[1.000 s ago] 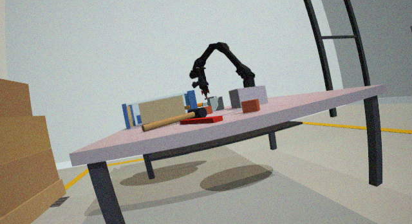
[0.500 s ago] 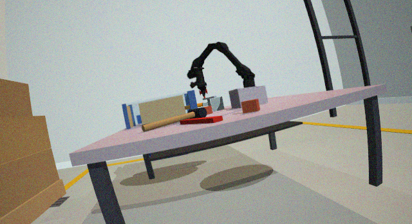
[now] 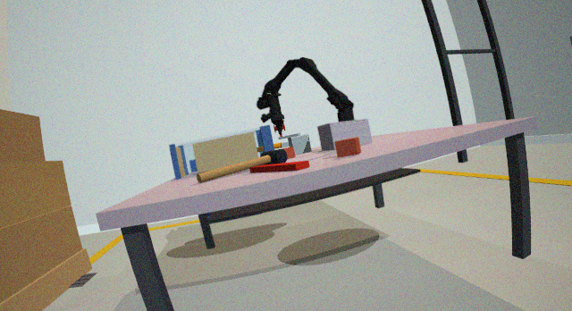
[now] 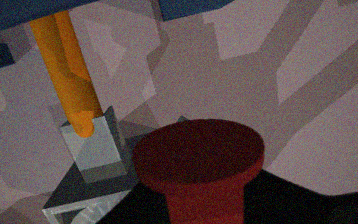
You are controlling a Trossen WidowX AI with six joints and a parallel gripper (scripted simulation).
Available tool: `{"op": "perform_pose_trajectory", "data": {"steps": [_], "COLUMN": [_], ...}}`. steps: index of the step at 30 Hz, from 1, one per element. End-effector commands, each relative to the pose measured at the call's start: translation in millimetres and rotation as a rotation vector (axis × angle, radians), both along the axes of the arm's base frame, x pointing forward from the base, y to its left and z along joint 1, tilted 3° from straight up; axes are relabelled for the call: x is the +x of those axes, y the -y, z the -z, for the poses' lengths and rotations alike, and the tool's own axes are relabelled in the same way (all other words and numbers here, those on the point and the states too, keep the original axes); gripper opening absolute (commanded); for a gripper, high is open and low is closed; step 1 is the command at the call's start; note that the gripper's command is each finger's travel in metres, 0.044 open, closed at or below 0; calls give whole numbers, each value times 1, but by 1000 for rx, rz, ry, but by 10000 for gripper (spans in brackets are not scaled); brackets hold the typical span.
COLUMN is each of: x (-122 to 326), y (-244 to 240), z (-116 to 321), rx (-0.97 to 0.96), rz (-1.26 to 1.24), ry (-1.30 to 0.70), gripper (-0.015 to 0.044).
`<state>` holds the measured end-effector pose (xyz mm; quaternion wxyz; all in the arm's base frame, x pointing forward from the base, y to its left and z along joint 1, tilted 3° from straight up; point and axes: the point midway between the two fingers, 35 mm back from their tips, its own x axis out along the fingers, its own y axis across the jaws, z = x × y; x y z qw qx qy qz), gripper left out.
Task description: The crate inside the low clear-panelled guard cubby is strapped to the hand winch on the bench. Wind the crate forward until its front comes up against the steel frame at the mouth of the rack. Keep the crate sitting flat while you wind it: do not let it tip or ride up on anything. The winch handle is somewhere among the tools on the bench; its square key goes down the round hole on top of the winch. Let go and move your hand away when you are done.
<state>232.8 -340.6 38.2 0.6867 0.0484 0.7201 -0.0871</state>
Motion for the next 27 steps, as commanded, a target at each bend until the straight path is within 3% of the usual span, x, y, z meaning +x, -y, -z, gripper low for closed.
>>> {"op": "perform_pose_trajectory", "data": {"steps": [1, 27], "x": [14, 28], "y": [-17, -47], "z": [2, 3], "rx": [35, 37], "rz": [-19, -19], "ry": [21, 22], "gripper": [0, 0]}}
